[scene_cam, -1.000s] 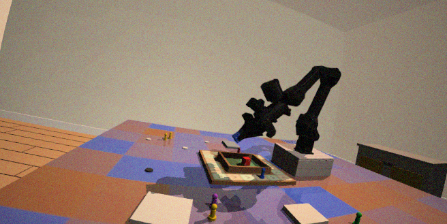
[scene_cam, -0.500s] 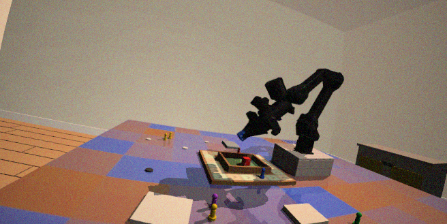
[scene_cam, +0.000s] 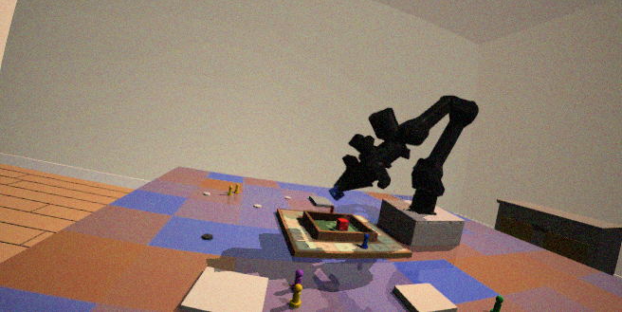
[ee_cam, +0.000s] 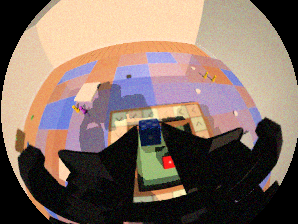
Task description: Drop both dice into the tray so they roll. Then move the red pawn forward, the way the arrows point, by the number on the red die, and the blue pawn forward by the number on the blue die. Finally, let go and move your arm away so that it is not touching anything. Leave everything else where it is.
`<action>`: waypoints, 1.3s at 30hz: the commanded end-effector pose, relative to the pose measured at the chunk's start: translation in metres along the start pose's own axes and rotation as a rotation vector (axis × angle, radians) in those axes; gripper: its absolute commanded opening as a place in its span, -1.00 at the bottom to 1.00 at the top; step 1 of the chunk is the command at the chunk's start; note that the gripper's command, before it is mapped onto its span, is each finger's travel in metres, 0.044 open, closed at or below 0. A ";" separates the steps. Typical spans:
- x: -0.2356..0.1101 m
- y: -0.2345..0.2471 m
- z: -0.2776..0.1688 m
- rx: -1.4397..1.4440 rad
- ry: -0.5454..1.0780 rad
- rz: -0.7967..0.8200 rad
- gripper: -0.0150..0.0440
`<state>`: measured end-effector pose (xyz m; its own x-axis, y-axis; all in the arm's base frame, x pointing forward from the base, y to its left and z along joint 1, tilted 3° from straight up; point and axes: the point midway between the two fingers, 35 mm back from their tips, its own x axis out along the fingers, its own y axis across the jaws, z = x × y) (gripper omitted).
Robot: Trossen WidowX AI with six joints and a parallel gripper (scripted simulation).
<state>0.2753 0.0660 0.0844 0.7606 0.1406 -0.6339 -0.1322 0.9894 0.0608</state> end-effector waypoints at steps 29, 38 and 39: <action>0.025 -0.070 0.008 0.002 0.843 -0.008 1.00; 0.015 -0.109 -0.018 -0.331 0.803 0.106 0.38; 0.013 -0.117 -0.025 -0.387 0.810 0.136 0.29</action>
<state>0.3016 -0.0176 0.0681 0.1083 0.0334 -0.9936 -0.3218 0.9468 -0.0032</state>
